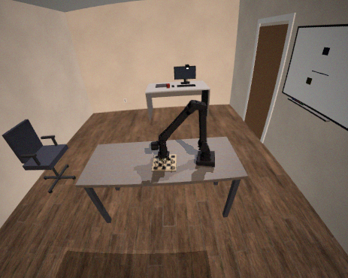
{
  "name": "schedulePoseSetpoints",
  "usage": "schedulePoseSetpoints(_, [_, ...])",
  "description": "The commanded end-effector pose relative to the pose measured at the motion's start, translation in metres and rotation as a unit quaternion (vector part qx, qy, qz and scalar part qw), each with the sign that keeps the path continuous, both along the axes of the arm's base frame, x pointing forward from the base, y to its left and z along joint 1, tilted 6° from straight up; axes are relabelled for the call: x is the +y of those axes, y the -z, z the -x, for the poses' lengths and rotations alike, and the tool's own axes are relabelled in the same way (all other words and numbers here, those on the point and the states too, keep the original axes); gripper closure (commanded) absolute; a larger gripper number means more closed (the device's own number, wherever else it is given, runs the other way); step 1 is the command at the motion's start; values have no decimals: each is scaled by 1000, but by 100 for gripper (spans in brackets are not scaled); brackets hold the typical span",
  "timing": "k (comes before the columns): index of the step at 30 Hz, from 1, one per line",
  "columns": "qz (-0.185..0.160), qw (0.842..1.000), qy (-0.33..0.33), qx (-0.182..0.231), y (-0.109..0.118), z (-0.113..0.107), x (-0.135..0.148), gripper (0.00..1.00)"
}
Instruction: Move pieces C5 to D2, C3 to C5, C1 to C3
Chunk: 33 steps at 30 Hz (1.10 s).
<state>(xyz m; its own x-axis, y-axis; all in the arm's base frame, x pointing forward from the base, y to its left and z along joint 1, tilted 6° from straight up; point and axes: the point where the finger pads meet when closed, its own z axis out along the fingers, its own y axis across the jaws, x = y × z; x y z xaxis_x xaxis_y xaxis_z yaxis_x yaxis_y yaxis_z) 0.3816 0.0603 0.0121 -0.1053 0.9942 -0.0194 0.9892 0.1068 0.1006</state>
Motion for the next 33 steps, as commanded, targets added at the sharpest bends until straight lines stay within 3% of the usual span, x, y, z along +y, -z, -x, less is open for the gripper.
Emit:
schedulePoseSetpoints(1, [0,1000,-11,-5,0,-5,3,68])
schedulePoseSetpoints(7, [0,1000,-11,-8,-6,-6,3,68])
schedulePoseSetpoints(11, [-4,999,-12,-30,-31,-21,6,68])
schedulePoseSetpoints(18, [-4,999,-11,-32,-64,-17,7,68])
schedulePoseSetpoints(20, [-4,999,-11,-32,-64,-17,7,68])
schedulePoseSetpoints(29, [-5,999,-6,-34,-111,-11,7,68])
schedulePoseSetpoints(32, [-5,999,-5,-34,-117,-10,7,68])
schedulePoseSetpoints(33, [-1,1000,-5,-12,-101,-2,6,68])
